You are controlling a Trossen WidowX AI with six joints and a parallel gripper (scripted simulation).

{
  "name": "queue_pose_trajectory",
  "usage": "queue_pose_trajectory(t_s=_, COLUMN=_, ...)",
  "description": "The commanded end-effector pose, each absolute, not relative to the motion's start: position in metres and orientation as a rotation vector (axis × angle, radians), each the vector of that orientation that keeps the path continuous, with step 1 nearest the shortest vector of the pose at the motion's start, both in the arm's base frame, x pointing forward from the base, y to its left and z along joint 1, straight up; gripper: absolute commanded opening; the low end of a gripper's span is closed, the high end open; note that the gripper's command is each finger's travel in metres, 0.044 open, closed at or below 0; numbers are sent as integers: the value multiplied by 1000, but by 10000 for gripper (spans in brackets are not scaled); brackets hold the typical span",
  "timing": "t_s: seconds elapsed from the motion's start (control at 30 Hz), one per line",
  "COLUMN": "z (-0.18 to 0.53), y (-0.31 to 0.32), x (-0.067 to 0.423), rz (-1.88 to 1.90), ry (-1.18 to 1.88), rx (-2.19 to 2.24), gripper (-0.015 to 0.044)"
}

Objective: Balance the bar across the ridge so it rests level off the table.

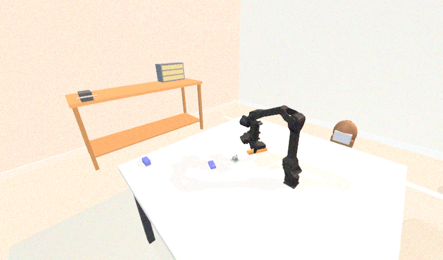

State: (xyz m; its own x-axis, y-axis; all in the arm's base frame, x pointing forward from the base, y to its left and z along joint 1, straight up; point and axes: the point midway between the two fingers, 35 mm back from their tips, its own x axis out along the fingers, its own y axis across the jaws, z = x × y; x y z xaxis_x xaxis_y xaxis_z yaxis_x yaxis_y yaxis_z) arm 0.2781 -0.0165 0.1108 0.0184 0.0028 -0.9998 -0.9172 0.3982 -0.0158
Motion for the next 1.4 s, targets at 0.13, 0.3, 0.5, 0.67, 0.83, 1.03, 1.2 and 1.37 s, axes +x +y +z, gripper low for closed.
queue_pose_trajectory(t_s=0.13, z=134, y=-17, x=277, rz=888, ry=1350, rx=-917, gripper=0)
queue_pose_trajectory(t_s=0.3, z=141, y=-16, x=277, rz=873, ry=1356, rx=-902, gripper=0)
queue_pose_trajectory(t_s=0.5, z=144, y=-3, x=295, rz=740, ry=1408, rx=-764, gripper=0)
queue_pose_trajectory(t_s=0.67, z=147, y=8, x=309, rz=625, ry=1444, rx=-644, gripper=0)
queue_pose_trajectory(t_s=0.83, z=149, y=20, x=324, rz=510, ry=1474, rx=-524, gripper=0)
queue_pose_trajectory(t_s=1.03, z=150, y=35, x=341, rz=371, ry=1502, rx=-378, gripper=0)
queue_pose_trajectory(t_s=1.2, z=150, y=48, x=356, rz=255, ry=1518, rx=-256, gripper=0)
queue_pose_trajectory(t_s=1.37, z=150, y=60, x=370, rz=138, ry=1528, rx=-134, gripper=0)
